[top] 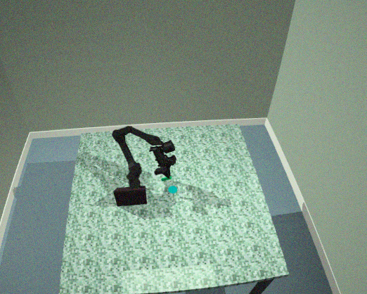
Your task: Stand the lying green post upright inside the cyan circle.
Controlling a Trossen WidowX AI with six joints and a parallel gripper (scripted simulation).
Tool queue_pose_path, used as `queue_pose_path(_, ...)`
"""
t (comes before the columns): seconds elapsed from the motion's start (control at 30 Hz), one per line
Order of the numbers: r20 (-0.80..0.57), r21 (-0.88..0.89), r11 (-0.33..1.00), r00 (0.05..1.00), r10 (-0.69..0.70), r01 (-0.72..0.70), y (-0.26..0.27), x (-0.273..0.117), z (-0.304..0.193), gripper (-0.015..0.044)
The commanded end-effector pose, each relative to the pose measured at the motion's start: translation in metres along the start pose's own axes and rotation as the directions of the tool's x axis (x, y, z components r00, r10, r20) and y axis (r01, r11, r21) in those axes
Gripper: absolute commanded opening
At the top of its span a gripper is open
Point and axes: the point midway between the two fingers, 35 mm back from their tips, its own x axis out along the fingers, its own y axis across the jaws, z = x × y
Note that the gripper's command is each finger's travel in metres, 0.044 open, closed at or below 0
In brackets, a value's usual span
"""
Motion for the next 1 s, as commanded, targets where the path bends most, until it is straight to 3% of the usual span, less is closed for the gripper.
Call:
queue_pose_path(0.0, 0.021, 0.009, 1.0, 1.0, -0.008, 0.008, -0.001, 0.0018, -0.0036, 0.0023)
queue_pose_path(0.97, 0.21, 0.05, 0.999, 0.978, -0.021, 0.011, -0.0023, 0.0014, -0.0053, 0.0023)
